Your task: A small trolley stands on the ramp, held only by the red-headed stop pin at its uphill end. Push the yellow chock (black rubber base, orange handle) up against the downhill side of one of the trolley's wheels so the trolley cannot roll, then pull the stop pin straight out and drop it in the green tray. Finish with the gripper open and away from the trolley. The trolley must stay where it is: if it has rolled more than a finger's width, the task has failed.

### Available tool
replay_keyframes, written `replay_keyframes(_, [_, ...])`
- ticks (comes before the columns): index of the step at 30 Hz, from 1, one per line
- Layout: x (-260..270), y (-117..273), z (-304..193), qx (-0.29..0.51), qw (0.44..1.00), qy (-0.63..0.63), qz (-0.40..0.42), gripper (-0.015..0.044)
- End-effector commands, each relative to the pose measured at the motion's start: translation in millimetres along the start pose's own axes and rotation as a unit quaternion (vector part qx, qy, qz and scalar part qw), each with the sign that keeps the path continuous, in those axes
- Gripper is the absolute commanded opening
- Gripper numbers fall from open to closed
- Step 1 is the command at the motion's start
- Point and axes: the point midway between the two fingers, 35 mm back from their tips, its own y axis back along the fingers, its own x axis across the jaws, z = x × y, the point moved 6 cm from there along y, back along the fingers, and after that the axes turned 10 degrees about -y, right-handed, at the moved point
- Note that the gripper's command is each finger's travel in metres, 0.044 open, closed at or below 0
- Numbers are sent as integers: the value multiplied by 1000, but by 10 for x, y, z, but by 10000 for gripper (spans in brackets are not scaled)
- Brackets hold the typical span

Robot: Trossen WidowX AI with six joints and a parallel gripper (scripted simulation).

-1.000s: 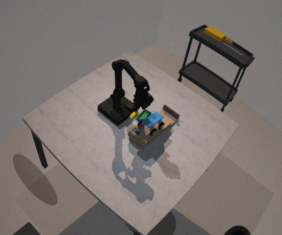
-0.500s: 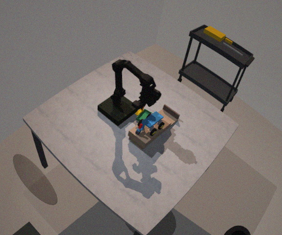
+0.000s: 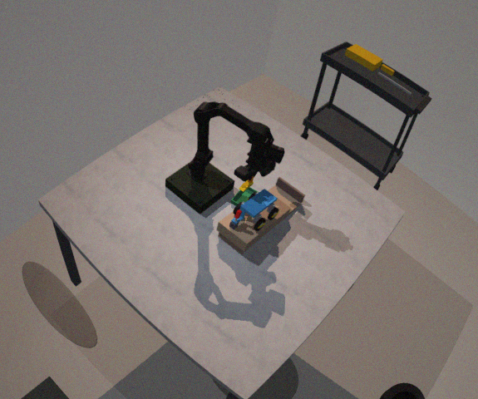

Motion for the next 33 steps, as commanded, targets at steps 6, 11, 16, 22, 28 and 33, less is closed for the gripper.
replay_keyframes(6, [362, -19, 4, -2, 1000, -2, 5, 0])
replay_keyframes(11, [577, -30, 8, -2, 1000, -2, 6, 0])
replay_keyframes(16, [786, -33, 16, -2, 1000, -2, 6, 0])
replay_keyframes(22, [900, -35, 6, -8, 1000, -2, -30, 0])
replay_keyframes(28, [940, -38, 7, -11, 999, -2, -45, 0])
replay_keyframes(33, [977, -70, 138, -12, 999, -2, -45, 0])
